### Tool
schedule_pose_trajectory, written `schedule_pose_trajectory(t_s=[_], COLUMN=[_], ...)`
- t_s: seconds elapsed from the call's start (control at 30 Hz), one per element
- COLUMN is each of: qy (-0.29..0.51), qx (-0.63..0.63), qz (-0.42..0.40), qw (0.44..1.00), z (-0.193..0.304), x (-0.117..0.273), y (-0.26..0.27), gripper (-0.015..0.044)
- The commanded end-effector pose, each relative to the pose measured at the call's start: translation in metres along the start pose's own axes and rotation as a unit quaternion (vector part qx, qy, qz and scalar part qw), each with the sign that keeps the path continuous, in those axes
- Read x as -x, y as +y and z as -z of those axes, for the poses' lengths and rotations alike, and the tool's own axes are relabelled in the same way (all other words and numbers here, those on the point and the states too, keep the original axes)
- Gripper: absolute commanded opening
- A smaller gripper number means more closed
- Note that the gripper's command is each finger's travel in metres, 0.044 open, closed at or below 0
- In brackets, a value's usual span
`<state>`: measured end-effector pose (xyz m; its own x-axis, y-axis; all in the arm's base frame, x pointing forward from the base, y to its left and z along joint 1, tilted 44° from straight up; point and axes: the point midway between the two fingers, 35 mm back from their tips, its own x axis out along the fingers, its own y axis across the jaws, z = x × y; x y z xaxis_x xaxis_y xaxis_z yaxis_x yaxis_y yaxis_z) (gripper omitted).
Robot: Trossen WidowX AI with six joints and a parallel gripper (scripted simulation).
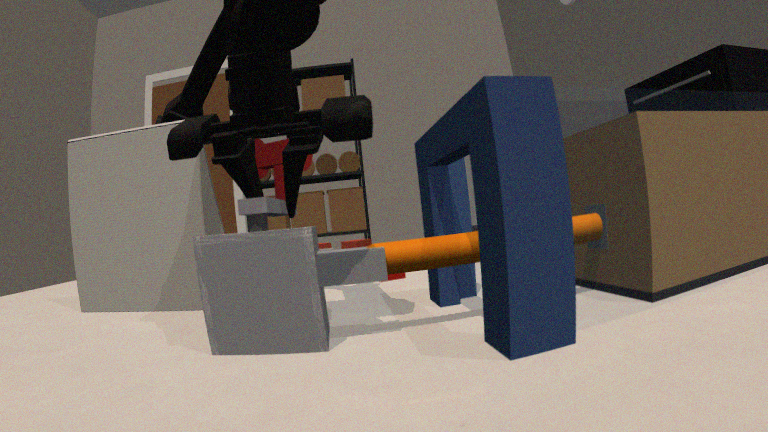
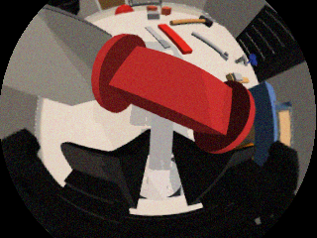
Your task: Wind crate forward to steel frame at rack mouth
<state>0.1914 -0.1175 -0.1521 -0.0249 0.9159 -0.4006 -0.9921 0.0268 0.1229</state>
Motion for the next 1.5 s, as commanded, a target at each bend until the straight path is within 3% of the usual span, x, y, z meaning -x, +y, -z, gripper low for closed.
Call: schedule_pose_trajectory(t_s=[0.0,1.0,1.47], qy=[0.0,-0.005,0.001], qx=[-0.02,-0.159,-0.038], qz=[0.01,0.071,0.018], qw=[1.0,0.985,0.999], z=[0.001,0.004,0.003], x=[-0.001,0.001,-0.004], y=[-0.003,-0.021,-0.005], gripper=[0.0,0.0,0.0])
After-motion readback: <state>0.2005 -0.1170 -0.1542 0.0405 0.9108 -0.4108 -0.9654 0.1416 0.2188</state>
